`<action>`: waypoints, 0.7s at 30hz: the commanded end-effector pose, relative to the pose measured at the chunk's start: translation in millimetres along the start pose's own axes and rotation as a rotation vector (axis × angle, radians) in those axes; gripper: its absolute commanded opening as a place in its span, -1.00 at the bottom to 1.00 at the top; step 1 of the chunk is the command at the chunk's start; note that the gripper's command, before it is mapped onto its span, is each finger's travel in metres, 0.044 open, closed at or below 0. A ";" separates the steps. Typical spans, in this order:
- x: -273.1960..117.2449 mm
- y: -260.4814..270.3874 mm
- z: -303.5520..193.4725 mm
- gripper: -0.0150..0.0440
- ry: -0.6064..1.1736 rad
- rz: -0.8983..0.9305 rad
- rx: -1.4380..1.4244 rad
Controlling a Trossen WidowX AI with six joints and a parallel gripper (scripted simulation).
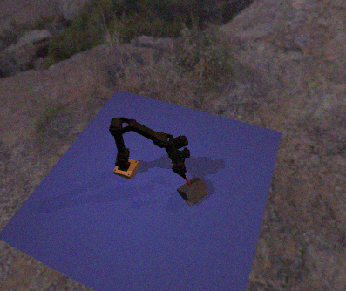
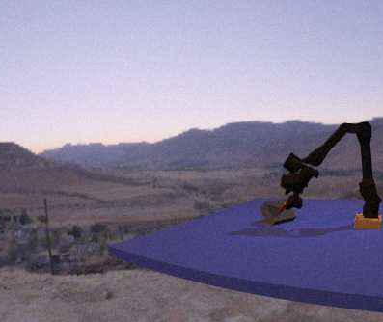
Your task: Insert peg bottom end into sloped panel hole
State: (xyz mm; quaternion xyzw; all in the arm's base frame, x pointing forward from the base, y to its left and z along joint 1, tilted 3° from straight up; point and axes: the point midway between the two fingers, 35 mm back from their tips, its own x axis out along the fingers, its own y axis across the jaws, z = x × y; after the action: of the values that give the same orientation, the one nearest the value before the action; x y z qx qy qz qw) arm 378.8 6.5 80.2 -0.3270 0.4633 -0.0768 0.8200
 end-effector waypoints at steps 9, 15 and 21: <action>-22.4 0.7 1.5 1.00 0.002 0.000 0.000; -34.4 1.1 1.7 1.00 0.002 0.001 -0.002; -46.4 1.5 1.4 1.00 0.002 0.002 -0.003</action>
State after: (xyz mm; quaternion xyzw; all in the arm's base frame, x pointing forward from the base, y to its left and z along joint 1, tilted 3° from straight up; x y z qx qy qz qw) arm 356.4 25.7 108.3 -0.3279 0.4651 -0.0742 0.8189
